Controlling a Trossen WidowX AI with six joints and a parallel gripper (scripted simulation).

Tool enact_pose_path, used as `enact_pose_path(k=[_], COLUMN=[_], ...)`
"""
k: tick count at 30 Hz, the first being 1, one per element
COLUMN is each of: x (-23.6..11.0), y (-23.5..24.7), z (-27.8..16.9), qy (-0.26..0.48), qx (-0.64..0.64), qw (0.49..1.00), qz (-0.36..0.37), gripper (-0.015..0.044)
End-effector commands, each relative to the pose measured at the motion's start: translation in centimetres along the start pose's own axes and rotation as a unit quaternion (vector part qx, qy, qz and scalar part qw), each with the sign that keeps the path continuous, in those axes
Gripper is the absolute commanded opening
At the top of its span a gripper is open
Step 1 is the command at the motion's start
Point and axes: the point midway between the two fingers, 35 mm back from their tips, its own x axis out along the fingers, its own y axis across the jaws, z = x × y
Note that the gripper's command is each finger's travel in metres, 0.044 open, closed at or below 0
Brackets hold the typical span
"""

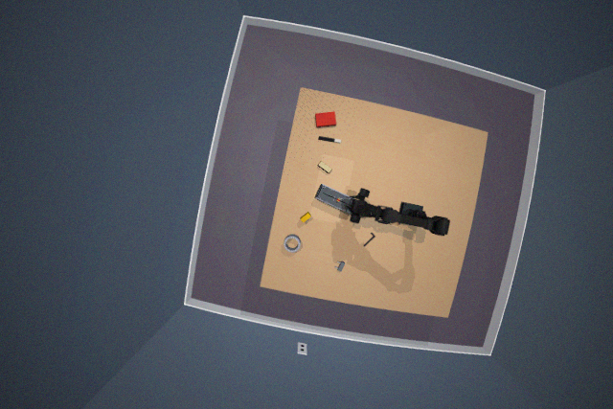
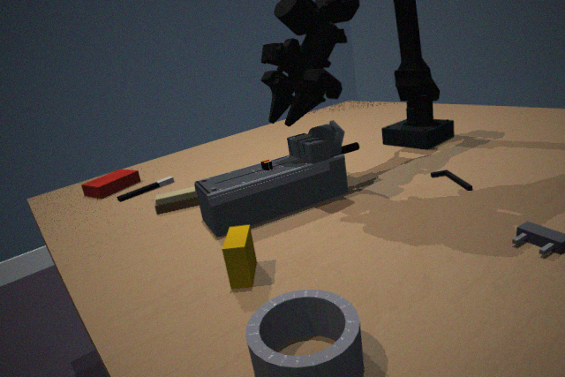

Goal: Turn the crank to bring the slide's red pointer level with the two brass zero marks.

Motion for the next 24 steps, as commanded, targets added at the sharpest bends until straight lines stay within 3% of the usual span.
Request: enact_pose_path(k=[1, 7, 24], x=[0.00, 0.00, 0.00], y=[0.00, 0.00, 0.02], z=[0.00, 0.00, 0.00], qy=[0.000, 0.000, 0.000], qx=[0.000, 0.000, 0.000], qw=[1.000, 1.000, 1.000], qz=[0.000, 0.000, 0.000], gripper=[0.0151, 0.0000, 0.0000])
